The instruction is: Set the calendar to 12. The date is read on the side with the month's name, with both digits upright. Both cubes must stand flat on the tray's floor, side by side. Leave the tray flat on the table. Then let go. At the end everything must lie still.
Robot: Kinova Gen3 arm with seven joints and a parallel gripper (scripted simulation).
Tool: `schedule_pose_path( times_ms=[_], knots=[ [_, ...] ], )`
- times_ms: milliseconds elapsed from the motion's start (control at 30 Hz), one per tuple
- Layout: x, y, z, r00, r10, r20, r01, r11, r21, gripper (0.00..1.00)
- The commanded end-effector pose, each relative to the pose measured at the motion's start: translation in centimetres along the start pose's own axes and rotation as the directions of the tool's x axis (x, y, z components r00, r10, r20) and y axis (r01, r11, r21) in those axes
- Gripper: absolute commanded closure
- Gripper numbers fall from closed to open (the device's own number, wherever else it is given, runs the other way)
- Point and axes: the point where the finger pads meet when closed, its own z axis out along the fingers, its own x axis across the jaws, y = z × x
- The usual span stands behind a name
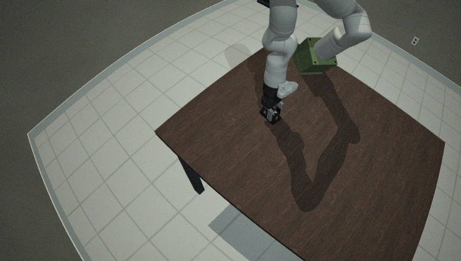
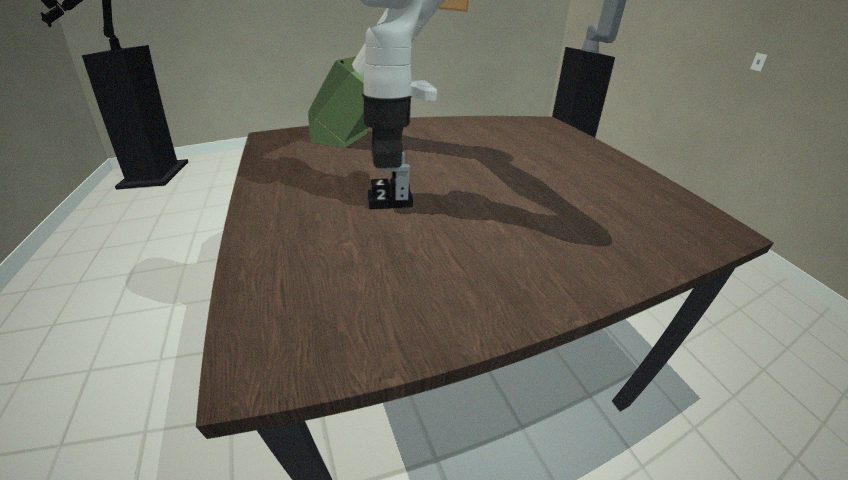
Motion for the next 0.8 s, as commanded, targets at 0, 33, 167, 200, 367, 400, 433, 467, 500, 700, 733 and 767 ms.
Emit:
schedule_pose_path(
  times_ms=[0, 33, 167, 200, 367, 400, 433, 467, 500, 700, 733, 767],
  knots=[
    [0.03, 0.03, -0.03, 1.000, 0.000, -0.001, 0.000, 1.000, -0.001, 0.10],
    [0.03, 0.03, -0.03, 1.000, 0.000, -0.001, 0.000, 1.000, -0.001, 0.10],
    [0.03, 0.03, -0.03, 1.000, 0.000, -0.001, 0.000, 1.000, -0.001, 0.10],
    [0.03, 0.03, -0.03, 1.000, 0.000, -0.001, 0.000, 1.000, -0.001, 0.10],
    [0.03, 0.03, -0.03, 1.000, 0.000, -0.001, 0.000, 1.000, -0.001, 0.10],
    [0.03, 0.03, -0.03, 1.000, 0.000, -0.001, 0.000, 1.000, -0.001, 0.10],
    [0.03, 0.03, -0.03, 1.000, 0.000, -0.001, 0.000, 1.000, -0.001, 0.10],
    [0.03, 0.03, -0.03, 1.000, 0.000, -0.001, 0.000, 1.000, -0.001, 0.10],
    [0.03, 0.03, -0.03, 1.000, 0.000, -0.001, 0.000, 1.000, -0.001, 0.40],
    [0.03, 0.03, -0.03, 1.000, 0.000, -0.001, 0.000, 1.000, -0.001, 0.40],
    [0.03, 0.03, -0.03, 1.000, 0.000, -0.001, 0.000, 1.000, -0.001, 0.40],
    [0.03, 0.03, -0.03, 1.000, 0.000, -0.001, 0.000, 1.000, -0.001, 0.40]
  ],
)
